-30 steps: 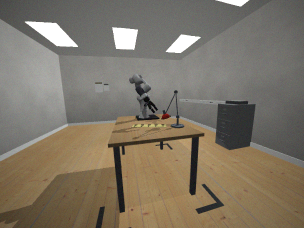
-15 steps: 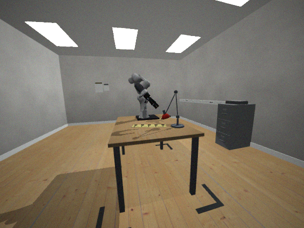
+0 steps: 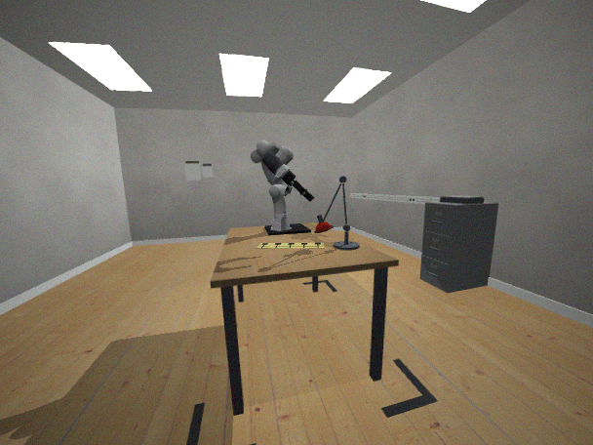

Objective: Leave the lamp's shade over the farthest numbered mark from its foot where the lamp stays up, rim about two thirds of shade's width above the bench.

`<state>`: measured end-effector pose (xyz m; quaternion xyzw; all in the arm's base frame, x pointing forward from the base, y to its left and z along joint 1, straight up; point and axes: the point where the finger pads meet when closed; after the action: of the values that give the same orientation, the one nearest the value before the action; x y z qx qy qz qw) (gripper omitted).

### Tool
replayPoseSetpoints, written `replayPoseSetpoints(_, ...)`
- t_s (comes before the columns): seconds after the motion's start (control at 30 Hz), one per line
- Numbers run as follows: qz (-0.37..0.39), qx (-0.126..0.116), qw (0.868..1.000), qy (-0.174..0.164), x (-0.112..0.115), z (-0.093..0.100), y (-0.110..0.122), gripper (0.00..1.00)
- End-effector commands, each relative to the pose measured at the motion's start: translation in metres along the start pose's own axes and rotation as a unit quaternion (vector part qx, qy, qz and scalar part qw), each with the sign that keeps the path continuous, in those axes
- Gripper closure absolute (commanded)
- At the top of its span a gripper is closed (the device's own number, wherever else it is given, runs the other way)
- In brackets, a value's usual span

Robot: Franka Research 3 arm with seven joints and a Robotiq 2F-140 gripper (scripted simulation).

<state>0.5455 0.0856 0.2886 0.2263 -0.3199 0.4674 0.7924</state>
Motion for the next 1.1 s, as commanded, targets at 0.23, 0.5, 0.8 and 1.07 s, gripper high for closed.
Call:
replayPoseSetpoints(0.23, 0.027, 0.02, 0.999, -0.014, 0.029, -0.002, -0.004, 0.0)
replayPoseSetpoints(0.5, 0.023, 0.017, 0.999, -0.014, 0.028, -0.024, -0.005, 0.0)
replayPoseSetpoints(0.8, 0.02, 0.02, 1.0, -0.013, 0.029, -0.043, -0.003, 0.0)
replayPoseSetpoints(1.07, 0.019, 0.029, 0.999, -0.012, 0.03, -0.065, 0.002, 0.0)
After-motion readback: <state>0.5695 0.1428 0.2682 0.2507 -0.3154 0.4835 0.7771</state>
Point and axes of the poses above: the point where the finger pads meet when closed, its own z axis back along the fingers, its own y axis across the jaws, x = y × z, and after that the axes turned 6 degrees about -z, right-handed
